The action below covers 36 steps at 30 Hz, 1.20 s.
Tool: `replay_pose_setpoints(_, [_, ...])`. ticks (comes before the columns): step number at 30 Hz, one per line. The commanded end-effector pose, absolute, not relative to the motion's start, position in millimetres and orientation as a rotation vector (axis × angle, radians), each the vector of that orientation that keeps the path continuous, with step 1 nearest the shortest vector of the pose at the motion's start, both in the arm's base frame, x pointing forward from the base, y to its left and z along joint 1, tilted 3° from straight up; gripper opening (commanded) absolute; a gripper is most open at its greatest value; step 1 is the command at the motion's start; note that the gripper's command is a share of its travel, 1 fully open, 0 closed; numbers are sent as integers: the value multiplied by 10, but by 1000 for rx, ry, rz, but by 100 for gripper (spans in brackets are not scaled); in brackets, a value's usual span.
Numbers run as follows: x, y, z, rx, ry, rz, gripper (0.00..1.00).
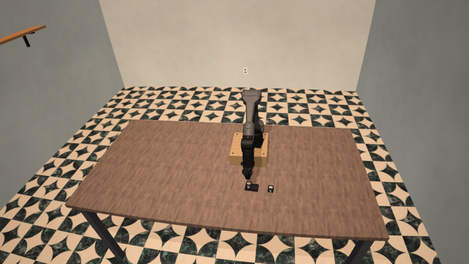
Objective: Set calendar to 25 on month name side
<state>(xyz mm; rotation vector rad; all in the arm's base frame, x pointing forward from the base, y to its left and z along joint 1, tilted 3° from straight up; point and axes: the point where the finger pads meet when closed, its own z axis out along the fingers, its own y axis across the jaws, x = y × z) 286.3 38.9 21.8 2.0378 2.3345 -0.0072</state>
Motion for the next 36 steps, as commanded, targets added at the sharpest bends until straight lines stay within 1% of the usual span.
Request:
replay_pose_setpoints(1, [2870, 391, 226, 2035, 2333, -2, 60])
replay_pose_setpoints(36, [2864, 389, 175, 2037, 2334, -8, 60])
